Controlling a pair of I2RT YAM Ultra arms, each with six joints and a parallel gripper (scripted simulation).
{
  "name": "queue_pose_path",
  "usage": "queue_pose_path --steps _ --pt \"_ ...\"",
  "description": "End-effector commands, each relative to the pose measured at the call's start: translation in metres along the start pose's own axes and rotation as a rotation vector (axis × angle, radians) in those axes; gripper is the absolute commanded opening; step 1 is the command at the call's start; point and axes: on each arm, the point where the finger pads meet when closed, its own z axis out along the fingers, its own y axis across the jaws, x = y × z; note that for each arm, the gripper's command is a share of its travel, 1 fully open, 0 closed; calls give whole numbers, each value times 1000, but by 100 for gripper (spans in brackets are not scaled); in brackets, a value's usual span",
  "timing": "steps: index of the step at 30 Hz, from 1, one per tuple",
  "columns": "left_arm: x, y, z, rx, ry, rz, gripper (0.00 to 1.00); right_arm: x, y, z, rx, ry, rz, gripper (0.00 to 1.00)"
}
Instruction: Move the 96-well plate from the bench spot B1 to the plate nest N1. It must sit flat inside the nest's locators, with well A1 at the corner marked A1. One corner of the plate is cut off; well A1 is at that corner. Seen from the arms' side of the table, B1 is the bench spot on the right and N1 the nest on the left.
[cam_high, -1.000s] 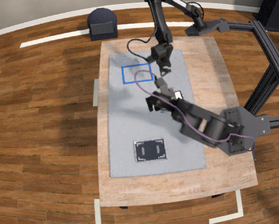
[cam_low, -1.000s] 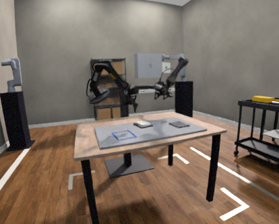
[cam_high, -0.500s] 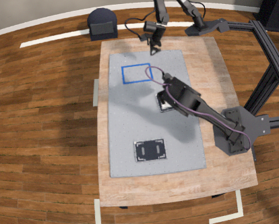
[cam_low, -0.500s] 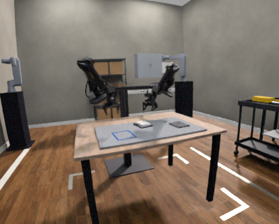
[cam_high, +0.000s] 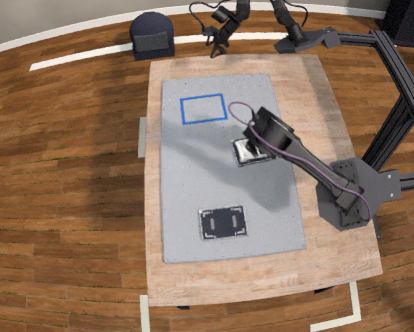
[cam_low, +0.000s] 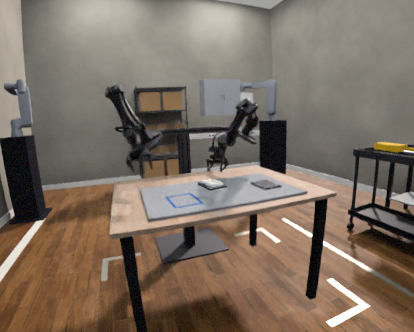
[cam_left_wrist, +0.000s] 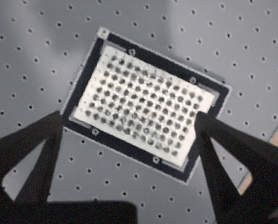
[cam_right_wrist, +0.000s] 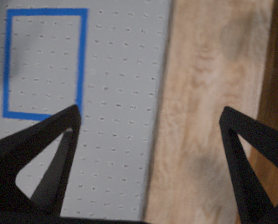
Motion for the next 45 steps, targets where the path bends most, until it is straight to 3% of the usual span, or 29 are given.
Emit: queue_pose_path --steps 1,6,9,22,25,29,31,38,45 --pt "-12 -4 4 -16 -33 -11 100 -22 -36 1 -58 -111 -19 100" --pt "-9 -8 5 -4 -23 -3 100 -10 -114 -1 25 -130 29 100" --pt "-9 -8 5 -3 -24 -2 100 -9 -139 -3 54 -141 38 100" --pt "-2 -8 5 -7 9 -16 100 -9 -149 -2 83 -132 53 100" --pt "7 -6 4 -29 73 -98 100 -9 -139 -2 87 -111 76 100" --pt "17 -9 3 -76 184 -251 100 -18 -93 2 29 -84 86 100" --pt "17 -9 3 -76 184 -251 100 -18 -93 2 29 -84 86 100" --pt "15 -12 3 -155 315 -486 100 -38 7 -5 -104 -57 53 100" --pt "14 -15 5 -214 421 -667 100 -41 92 -31 -209 -34 -9 100"
